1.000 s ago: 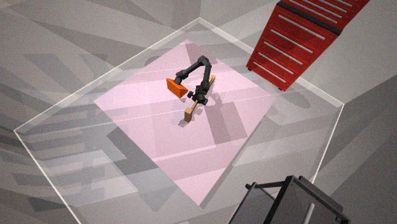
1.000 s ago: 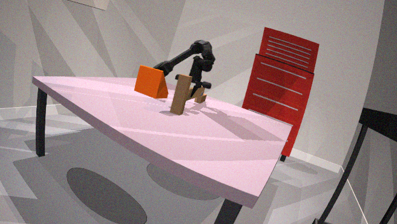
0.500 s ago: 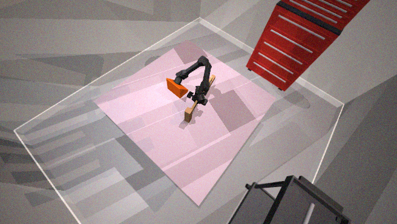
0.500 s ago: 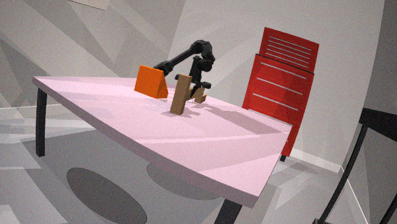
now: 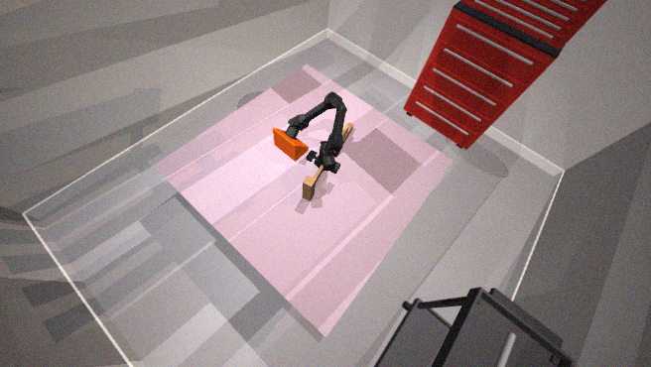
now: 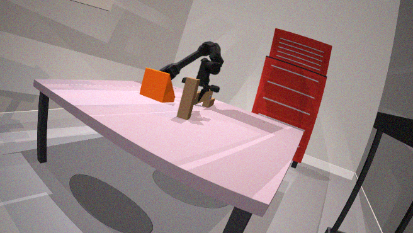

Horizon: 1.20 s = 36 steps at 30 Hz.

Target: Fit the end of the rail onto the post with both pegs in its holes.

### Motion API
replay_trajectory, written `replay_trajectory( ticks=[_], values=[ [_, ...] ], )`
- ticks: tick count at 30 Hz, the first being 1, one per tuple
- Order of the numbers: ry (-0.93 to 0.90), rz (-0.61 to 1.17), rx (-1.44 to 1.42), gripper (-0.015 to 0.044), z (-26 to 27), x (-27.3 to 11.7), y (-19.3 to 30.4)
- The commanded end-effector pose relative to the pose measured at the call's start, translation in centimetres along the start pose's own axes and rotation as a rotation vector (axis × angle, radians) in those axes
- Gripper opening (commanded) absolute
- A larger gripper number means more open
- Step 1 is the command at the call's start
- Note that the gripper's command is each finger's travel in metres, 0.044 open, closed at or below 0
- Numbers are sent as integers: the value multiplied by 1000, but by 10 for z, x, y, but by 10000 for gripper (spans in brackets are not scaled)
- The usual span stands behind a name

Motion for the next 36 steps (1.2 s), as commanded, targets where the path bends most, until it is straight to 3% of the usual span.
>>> replay_trajectory(
  ticks=[1,36],
  values=[
    [7,9,-2,0,0,-3,4],
    [7,9,-3,0,1,-3,13]
  ],
)
Point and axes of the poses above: the point midway between the two fingers, 35 mm back from their tips, its own x axis out along the fingers, its own z axis across the jaws, y = z × x, the point moved 2 cm from there along -x, back along the fingers, and after that the axes turned 11 degrees about -x, right-handed, at the moved point
